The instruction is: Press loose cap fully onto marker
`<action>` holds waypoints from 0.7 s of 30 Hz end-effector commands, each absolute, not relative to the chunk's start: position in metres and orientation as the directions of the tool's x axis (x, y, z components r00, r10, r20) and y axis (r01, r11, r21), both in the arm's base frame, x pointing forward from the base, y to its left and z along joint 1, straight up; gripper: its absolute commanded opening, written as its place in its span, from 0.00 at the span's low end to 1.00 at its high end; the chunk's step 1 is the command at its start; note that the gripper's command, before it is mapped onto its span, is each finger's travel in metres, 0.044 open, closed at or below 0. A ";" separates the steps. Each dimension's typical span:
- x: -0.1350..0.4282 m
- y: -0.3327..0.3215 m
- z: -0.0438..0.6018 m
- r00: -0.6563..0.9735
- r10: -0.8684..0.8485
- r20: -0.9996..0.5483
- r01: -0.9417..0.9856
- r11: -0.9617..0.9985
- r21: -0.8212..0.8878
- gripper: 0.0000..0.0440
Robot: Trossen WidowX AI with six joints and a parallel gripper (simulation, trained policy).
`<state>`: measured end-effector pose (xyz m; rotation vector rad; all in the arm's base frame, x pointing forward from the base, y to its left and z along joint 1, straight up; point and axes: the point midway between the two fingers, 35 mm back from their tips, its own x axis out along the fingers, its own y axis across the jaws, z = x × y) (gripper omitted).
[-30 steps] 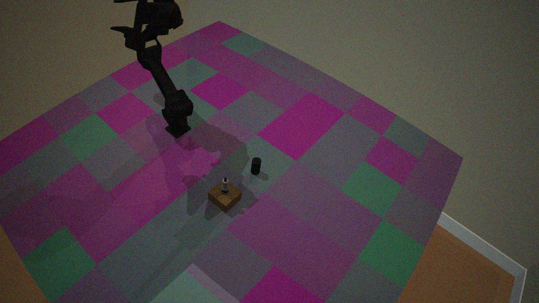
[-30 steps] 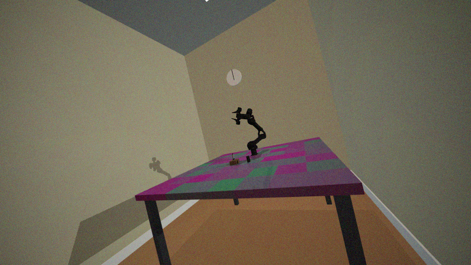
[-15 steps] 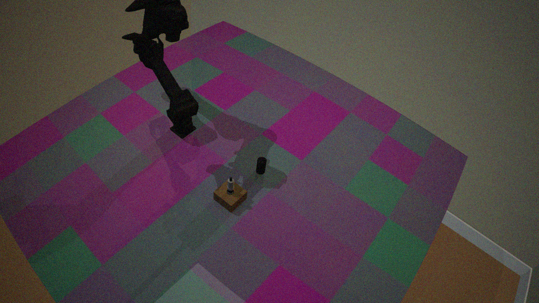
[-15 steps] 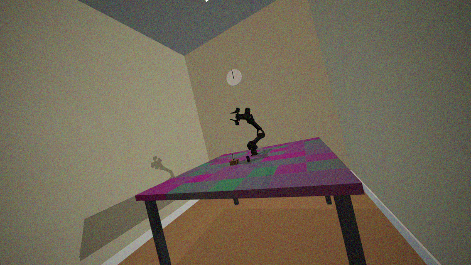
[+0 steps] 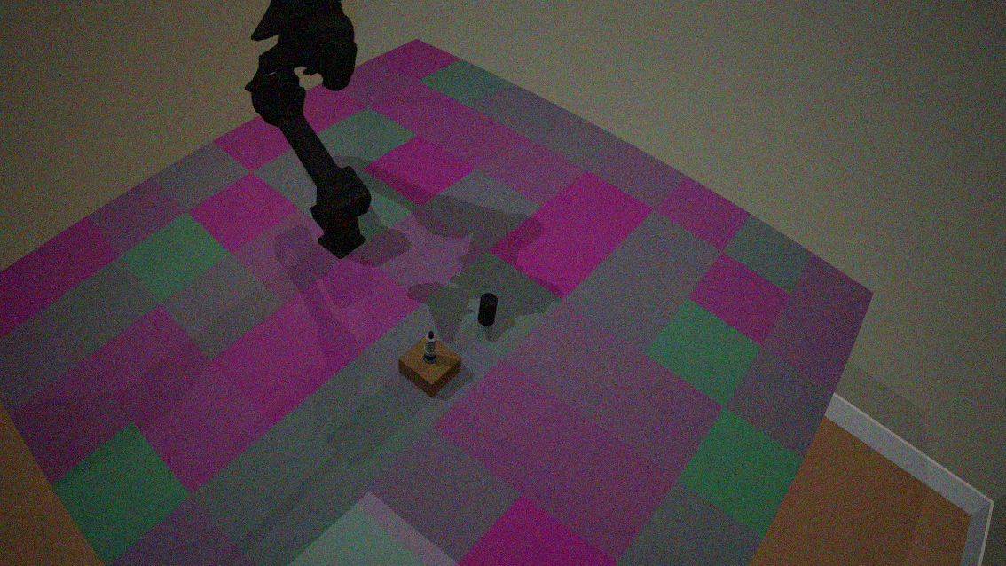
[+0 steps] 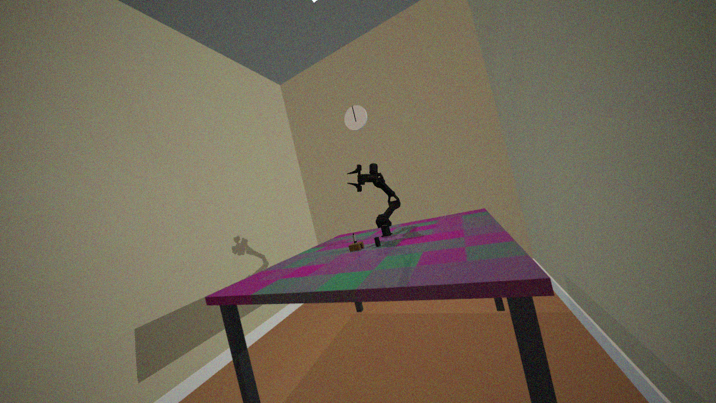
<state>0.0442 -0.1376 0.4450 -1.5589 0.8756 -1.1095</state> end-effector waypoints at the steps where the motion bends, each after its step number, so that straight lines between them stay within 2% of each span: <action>1: 0.051 -0.137 0.444 0.346 -0.913 0.217 -0.017 -0.237 -0.971 0.70; 21: 0.097 -0.134 0.426 0.489 -0.866 0.101 -0.103 -0.172 -0.980 0.71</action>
